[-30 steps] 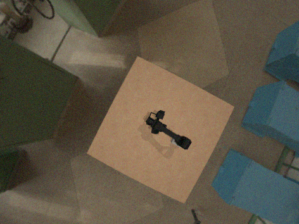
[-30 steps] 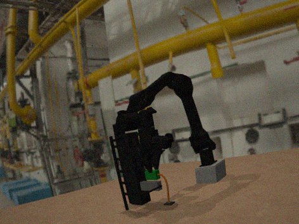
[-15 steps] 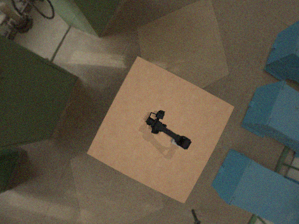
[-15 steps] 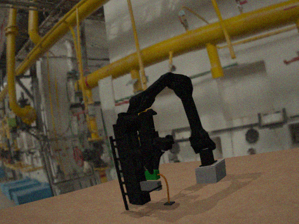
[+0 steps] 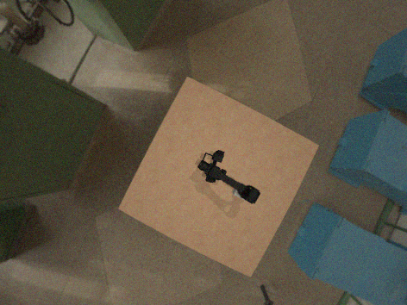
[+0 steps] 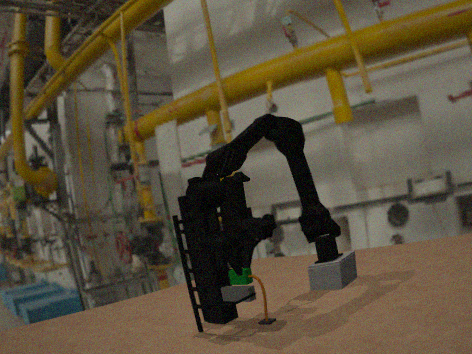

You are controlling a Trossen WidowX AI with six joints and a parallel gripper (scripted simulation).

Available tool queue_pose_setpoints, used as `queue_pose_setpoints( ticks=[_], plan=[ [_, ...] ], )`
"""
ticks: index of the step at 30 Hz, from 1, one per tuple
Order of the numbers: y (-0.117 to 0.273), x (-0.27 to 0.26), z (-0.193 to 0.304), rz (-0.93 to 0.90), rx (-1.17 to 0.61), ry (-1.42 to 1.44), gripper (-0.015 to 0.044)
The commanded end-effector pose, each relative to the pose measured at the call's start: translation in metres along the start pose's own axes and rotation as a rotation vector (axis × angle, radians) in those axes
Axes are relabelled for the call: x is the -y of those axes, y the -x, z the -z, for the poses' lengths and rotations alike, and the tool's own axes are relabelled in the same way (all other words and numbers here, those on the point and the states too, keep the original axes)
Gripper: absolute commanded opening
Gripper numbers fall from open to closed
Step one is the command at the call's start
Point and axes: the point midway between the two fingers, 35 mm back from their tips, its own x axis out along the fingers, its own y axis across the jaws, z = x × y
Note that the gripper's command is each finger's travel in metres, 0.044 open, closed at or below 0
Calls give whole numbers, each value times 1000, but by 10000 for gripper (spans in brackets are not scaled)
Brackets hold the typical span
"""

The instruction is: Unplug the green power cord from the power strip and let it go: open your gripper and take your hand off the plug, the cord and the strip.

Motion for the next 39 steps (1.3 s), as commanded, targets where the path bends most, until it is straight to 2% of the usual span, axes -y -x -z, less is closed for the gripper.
queue_pose_setpoints(
  ticks=[1,21,26,37,39],
  plan=[
    [1,1,-18,3,36,11,0],
    [2,1,-51,3,41,12,0],
    [2,0,-38,2,40,14,131],
    [4,1,-50,2,42,14,420],
    [8,2,-65,2,44,13,440]
  ],
)
